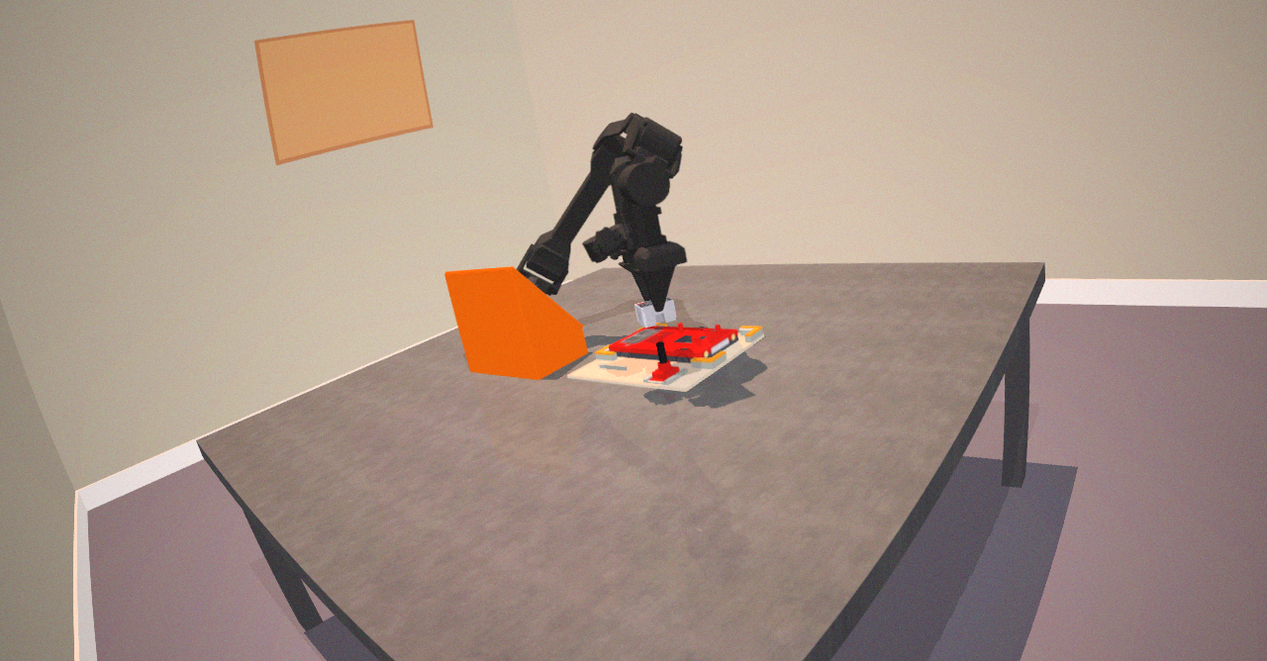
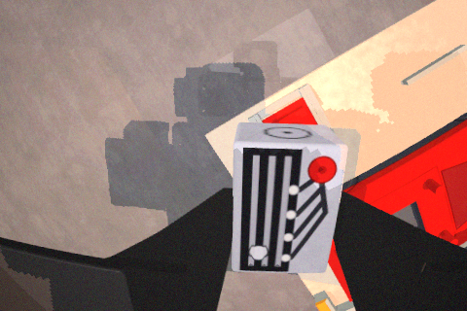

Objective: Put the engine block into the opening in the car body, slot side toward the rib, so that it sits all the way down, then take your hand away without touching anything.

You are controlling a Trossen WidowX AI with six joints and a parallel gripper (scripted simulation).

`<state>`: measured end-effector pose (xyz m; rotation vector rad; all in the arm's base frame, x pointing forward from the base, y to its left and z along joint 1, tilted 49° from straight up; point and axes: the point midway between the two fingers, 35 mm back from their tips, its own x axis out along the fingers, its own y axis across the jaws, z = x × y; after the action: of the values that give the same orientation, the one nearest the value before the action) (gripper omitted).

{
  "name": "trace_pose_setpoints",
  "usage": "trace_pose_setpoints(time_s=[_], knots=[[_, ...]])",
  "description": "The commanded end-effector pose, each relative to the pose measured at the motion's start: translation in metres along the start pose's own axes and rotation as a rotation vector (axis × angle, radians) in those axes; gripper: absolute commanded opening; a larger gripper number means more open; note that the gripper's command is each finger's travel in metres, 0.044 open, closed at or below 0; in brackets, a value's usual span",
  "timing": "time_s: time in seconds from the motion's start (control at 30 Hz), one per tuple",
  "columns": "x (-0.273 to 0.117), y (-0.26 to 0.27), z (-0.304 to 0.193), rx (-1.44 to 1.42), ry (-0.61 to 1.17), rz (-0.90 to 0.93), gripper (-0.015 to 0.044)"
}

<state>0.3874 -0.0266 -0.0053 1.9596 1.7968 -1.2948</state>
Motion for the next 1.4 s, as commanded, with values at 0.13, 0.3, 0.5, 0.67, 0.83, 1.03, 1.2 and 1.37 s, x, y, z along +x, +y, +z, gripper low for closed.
trace_pose_setpoints(time_s=[0.13, 0.3, 0.5, 0.67, 0.83, 1.03, 1.2, 1.37], knots=[[0.005, -0.013, -0.013, -0.283, 0.005, 0.003, 0.0], [0.009, -0.02, -0.021, -0.455, 0.005, 0.003, 0.0], [0.014, -0.03, -0.031, -0.661, 0.006, 0.003, 0.0], [0.019, -0.038, -0.039, -0.833, 0.007, 0.004, 0.0], [0.023, -0.047, -0.046, -1.005, 0.008, 0.004, 0.0], [0.028, -0.058, -0.054, -1.212, 0.011, 0.005, 0.0], [0.032, -0.067, -0.06, -1.384, 0.014, 0.005, 0.0], [0.037, -0.077, -0.066, -1.557, 0.018, 0.006, 0.0]])
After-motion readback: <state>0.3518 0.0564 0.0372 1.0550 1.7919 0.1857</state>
